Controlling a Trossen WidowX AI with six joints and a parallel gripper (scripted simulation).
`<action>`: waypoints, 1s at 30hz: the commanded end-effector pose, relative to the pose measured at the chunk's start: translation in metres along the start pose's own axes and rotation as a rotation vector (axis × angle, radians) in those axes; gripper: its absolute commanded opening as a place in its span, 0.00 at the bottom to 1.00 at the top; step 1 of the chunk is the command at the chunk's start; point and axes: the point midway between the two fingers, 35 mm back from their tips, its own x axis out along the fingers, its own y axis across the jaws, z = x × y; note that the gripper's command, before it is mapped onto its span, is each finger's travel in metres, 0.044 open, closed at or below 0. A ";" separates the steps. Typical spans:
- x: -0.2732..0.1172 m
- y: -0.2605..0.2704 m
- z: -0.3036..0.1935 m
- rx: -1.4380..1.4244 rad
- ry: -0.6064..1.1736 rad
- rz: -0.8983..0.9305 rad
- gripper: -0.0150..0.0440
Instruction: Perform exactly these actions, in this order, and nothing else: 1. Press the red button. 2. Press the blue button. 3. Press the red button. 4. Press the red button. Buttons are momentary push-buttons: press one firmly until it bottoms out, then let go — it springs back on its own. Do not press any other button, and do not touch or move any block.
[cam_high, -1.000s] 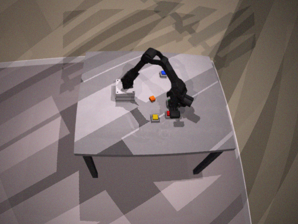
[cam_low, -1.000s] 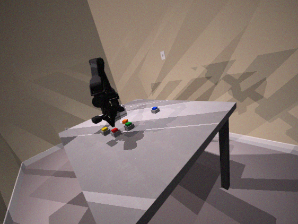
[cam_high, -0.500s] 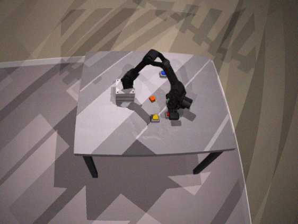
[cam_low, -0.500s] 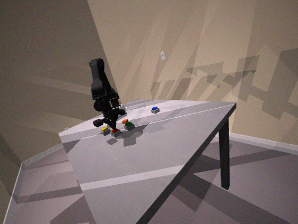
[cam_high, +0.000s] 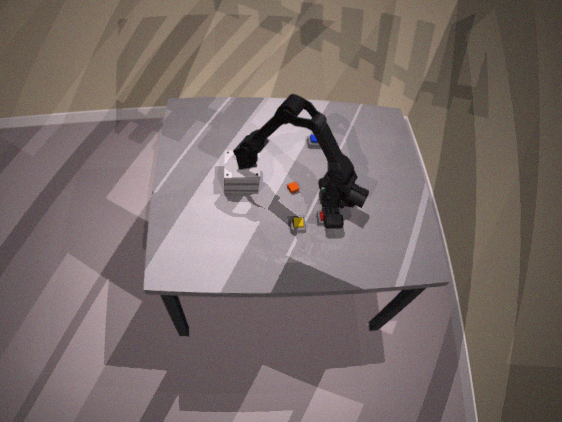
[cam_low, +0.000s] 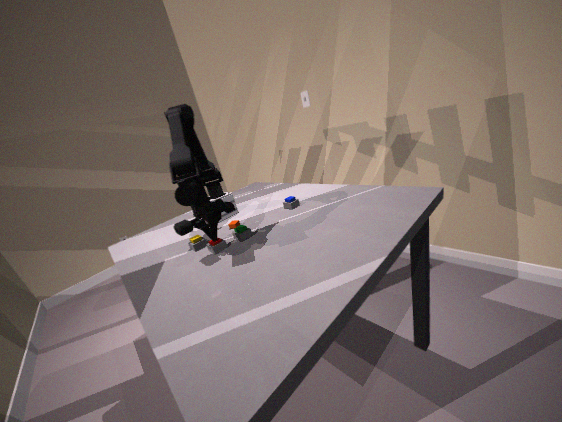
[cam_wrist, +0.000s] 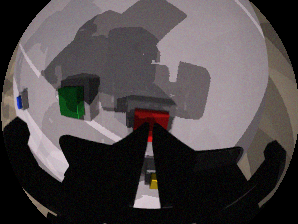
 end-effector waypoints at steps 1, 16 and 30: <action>0.001 0.000 -0.001 0.001 0.007 -0.001 0.29; -0.079 -0.001 0.001 0.001 0.007 -0.002 0.29; -0.095 0.114 0.048 0.001 -0.003 0.006 0.29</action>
